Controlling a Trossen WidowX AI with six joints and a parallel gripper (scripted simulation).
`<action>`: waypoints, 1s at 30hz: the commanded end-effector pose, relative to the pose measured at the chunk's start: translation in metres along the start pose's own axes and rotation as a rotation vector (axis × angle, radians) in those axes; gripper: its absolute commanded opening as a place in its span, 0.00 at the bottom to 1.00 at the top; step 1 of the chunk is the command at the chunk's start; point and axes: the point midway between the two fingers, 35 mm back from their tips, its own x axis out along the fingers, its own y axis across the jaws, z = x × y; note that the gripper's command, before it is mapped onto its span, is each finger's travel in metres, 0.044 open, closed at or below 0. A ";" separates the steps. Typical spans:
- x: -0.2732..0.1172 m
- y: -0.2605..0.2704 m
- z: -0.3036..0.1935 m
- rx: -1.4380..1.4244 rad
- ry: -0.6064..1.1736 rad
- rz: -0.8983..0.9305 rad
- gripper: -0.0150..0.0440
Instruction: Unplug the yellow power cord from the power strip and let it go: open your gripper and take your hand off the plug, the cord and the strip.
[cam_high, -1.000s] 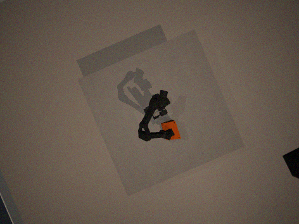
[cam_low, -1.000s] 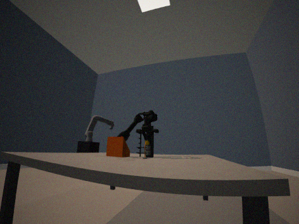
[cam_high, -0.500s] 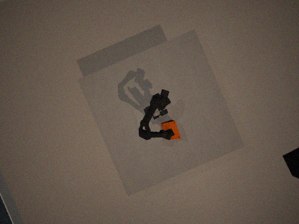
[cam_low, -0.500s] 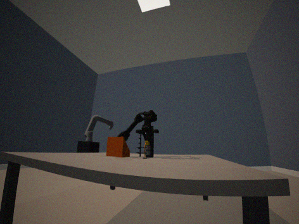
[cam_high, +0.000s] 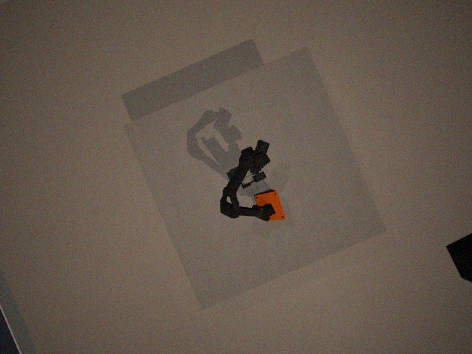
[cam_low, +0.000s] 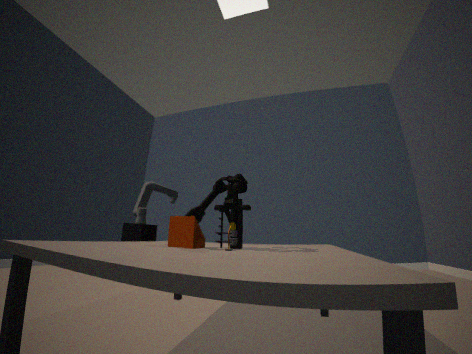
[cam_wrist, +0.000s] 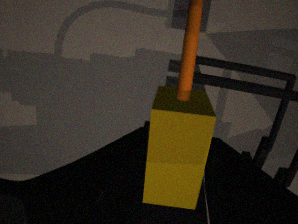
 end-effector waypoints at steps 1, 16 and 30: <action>-0.015 -0.002 0.042 0.012 -0.099 0.011 0.25; -0.011 -0.001 0.038 0.013 -0.094 0.012 0.74; -0.029 -0.002 0.097 0.012 -0.098 0.012 1.00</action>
